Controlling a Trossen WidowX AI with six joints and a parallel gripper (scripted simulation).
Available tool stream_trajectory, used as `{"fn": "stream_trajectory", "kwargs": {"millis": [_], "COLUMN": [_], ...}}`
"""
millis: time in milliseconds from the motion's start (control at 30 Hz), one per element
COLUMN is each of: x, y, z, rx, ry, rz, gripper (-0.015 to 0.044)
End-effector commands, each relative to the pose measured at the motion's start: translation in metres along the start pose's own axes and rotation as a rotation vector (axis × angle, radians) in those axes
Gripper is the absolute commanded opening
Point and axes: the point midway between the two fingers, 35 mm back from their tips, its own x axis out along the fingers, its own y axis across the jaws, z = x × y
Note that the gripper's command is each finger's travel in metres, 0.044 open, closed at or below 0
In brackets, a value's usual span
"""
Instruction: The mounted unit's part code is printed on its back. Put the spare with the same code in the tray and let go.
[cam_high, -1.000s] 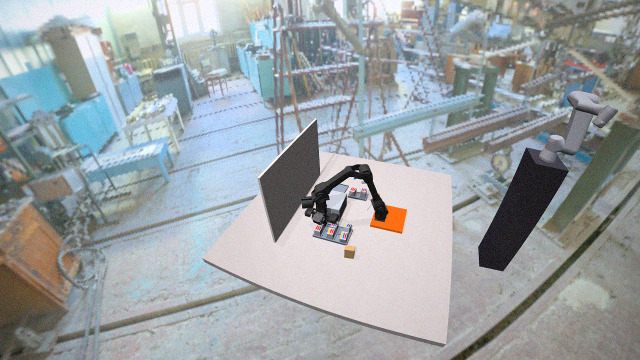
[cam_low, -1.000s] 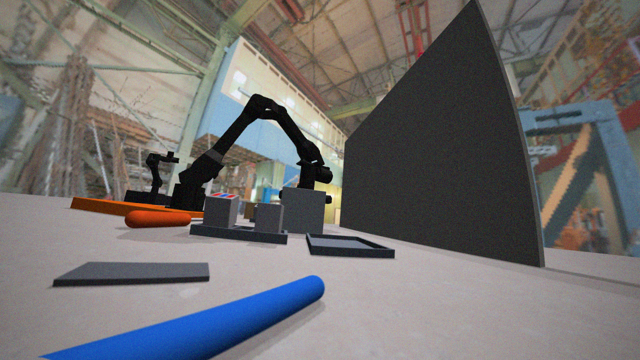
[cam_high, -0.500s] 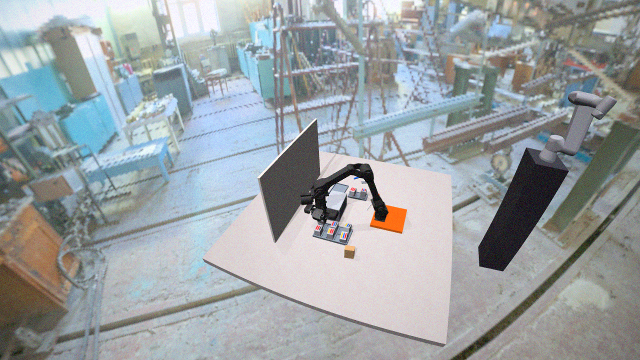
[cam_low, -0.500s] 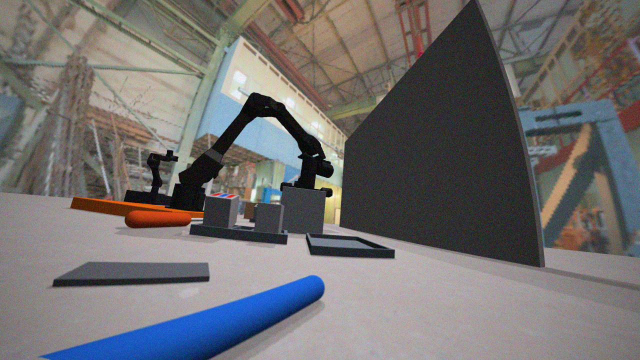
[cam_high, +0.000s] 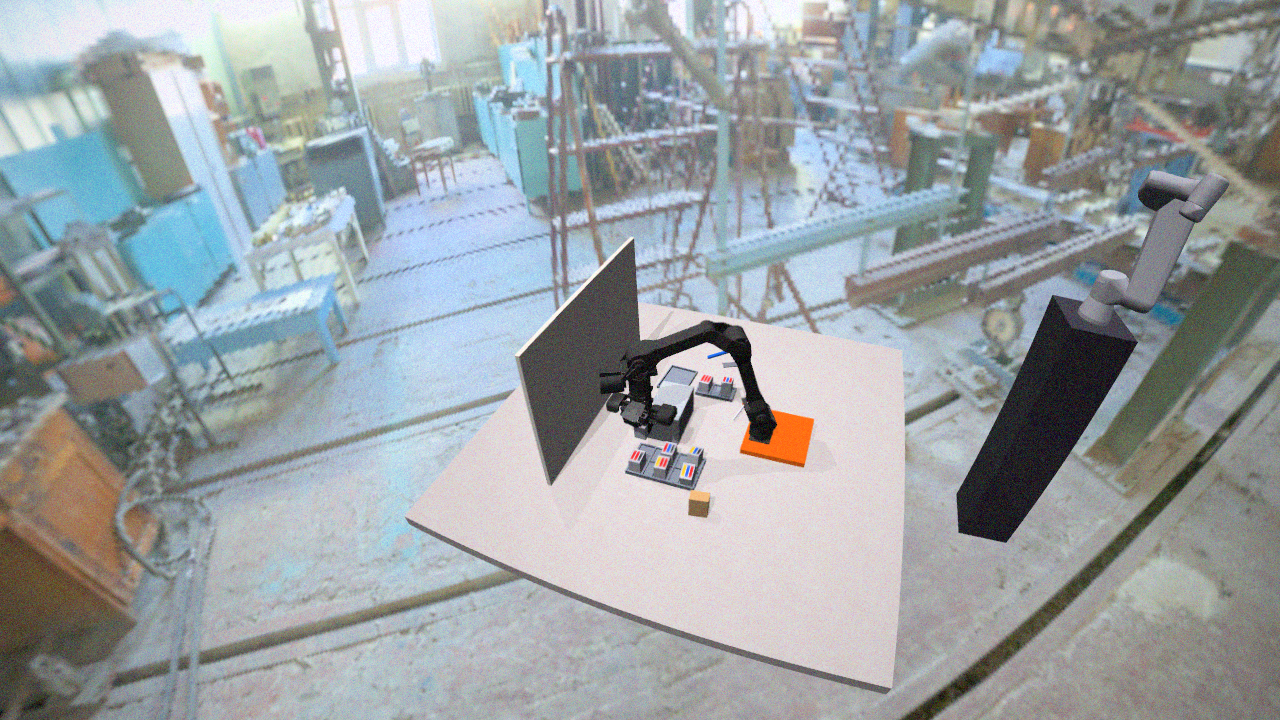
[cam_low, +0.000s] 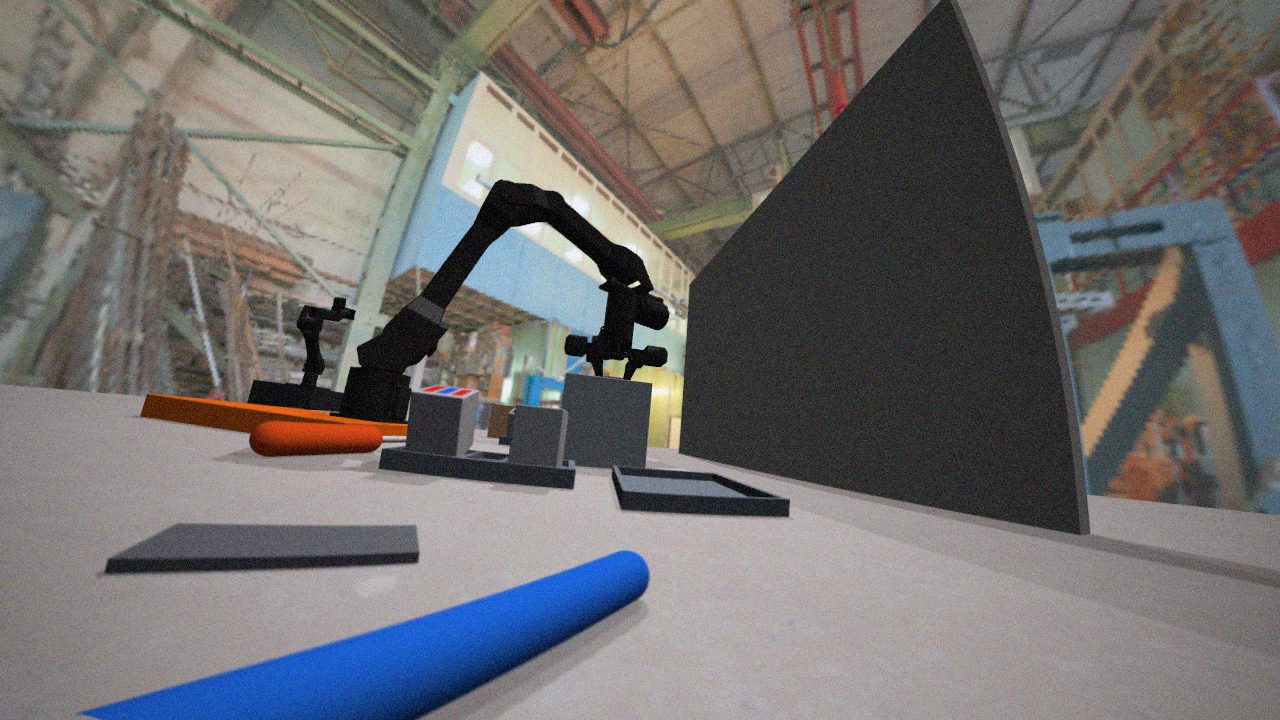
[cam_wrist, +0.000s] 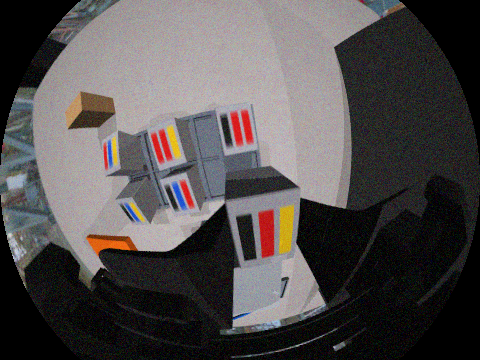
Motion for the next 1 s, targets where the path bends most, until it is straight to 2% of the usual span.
{"fn": "stream_trajectory", "kwargs": {"millis": [0, 567, 967], "x": [-0.014, -0.069, -0.067], "y": [-0.003, -0.004, -0.035], "z": [0.001, -0.003, -0.063], "rx": [-0.001, 0.0, 0.074], "ry": [-0.005, -0.001, -0.005], "rz": [-0.009, -0.004, -0.013], "gripper": [0.0, 0.0, 0.0]}}
